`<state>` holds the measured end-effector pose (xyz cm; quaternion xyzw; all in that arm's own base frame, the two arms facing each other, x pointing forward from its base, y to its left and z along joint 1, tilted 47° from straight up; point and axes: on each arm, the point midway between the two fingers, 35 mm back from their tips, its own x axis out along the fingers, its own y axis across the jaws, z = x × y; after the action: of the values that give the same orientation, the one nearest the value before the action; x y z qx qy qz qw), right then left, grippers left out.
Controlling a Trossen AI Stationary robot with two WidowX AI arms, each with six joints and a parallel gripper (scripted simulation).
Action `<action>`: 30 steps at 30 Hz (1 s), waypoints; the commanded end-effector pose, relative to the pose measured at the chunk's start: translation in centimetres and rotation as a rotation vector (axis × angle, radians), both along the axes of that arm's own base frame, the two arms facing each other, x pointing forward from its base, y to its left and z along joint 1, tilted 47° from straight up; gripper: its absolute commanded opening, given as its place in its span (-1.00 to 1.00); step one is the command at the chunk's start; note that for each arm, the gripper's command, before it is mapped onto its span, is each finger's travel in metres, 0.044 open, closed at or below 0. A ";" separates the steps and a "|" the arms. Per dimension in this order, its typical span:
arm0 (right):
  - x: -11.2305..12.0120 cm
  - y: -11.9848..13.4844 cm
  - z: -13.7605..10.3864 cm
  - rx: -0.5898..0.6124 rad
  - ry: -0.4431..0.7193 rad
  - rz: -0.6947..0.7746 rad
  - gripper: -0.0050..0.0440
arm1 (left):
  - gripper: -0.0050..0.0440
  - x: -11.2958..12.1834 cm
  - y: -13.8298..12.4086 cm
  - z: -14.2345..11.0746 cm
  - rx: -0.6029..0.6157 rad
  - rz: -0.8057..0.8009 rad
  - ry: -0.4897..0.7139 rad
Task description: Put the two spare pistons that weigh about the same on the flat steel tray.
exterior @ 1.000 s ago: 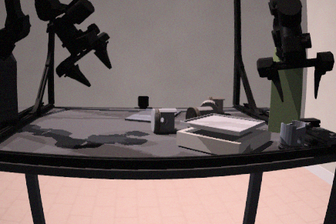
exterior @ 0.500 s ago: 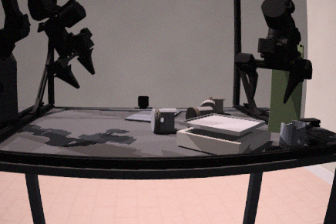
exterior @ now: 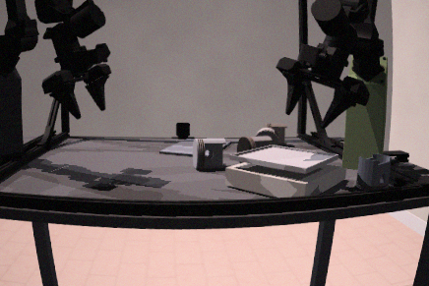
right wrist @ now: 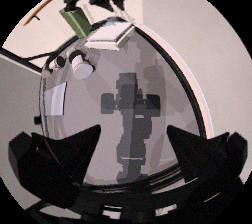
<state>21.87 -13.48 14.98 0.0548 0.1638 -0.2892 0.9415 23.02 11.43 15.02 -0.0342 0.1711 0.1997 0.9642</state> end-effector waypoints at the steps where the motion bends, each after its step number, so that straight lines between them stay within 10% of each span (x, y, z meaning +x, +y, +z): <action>1: -0.9 -1.4 0.0 -0.005 0.007 -0.076 1.00 | 0.75 0.6 -1.4 0.0 -0.002 -0.073 -0.002; 30: -11.2 -9.9 0.0 -0.003 0.008 -0.606 1.00 | 0.75 2.5 -14.6 0.0 -0.002 -0.573 -0.001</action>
<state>12.18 -22.63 15.01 0.0932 0.1466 -0.5266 0.8322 25.65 -1.59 15.02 0.0109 0.1743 -0.0555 0.9831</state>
